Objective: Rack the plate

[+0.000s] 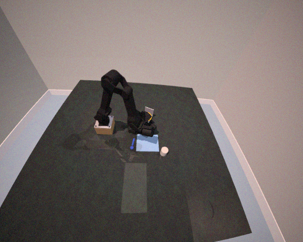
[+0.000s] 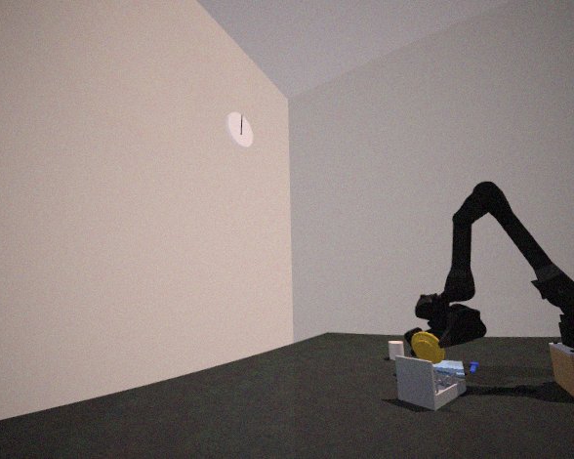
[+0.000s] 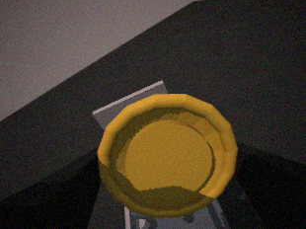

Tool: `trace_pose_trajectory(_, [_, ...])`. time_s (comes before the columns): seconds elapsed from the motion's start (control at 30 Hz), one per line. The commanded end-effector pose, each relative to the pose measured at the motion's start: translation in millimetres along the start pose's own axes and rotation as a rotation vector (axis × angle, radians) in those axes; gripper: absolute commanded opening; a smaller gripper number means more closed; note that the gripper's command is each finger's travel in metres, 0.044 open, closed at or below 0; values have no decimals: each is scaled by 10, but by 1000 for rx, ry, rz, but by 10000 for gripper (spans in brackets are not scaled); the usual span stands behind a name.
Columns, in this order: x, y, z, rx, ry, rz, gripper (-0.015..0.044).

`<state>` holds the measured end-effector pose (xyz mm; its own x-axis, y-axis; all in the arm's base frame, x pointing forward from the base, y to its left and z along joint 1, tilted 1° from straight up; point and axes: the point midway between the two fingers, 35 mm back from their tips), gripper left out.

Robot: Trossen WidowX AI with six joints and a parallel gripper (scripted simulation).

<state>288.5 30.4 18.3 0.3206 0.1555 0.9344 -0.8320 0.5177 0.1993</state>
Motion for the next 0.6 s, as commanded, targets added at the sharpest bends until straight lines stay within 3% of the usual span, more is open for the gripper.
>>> trace_pose_trajectory(0.0, [-17, 60, 37, 7, -74, 83, 0])
trace_pose_trajectory(0.33, [-19, 261, 173, -7, -282, 341, 0])
trace_pose_trajectory(0.57, [-17, 277, 184, -10, -295, 359, 0])
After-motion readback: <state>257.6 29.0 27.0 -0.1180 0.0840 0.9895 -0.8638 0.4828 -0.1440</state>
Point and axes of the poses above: the point midway between the two fingers, 35 mm back from their tips, its own z axis back along the fingers, its own y axis across the jaws, x = y × z, and after that the axes turned 8 degrees about z, right-handed
